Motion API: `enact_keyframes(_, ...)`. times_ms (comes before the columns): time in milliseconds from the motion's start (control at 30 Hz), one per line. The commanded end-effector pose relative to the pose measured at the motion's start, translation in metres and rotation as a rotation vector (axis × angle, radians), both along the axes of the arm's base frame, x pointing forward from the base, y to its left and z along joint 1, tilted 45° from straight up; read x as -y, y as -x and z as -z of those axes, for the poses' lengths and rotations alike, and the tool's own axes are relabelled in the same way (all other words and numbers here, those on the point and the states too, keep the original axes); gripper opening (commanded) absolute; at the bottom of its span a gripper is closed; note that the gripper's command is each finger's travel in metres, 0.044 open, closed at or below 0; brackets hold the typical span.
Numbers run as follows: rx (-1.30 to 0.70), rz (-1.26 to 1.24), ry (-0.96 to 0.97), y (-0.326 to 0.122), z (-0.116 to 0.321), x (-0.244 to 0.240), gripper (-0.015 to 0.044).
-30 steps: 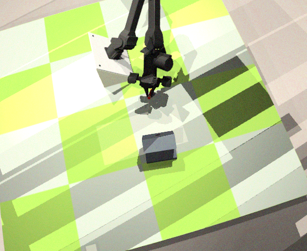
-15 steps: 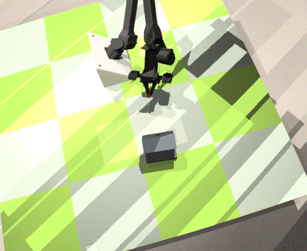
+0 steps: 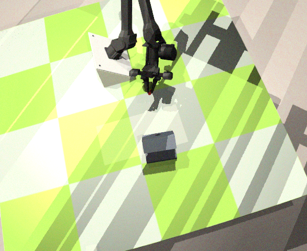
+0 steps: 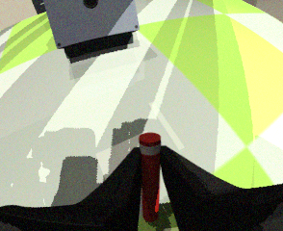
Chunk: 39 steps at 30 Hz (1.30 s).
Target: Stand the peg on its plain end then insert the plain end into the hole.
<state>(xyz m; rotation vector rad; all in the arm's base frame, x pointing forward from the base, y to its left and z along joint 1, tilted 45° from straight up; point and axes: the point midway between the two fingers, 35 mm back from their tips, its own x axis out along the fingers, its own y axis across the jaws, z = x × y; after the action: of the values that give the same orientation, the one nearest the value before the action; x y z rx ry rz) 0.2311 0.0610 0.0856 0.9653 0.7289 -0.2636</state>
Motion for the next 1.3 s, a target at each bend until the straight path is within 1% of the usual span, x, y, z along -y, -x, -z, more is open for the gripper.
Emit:
enact_keyframes(0,0.01,0.026,0.015,0.003,0.001,0.0,0.0049)
enact_keyframes(1267,0.192,0.243,0.18,0.025,-0.006,-0.011,0.0049)
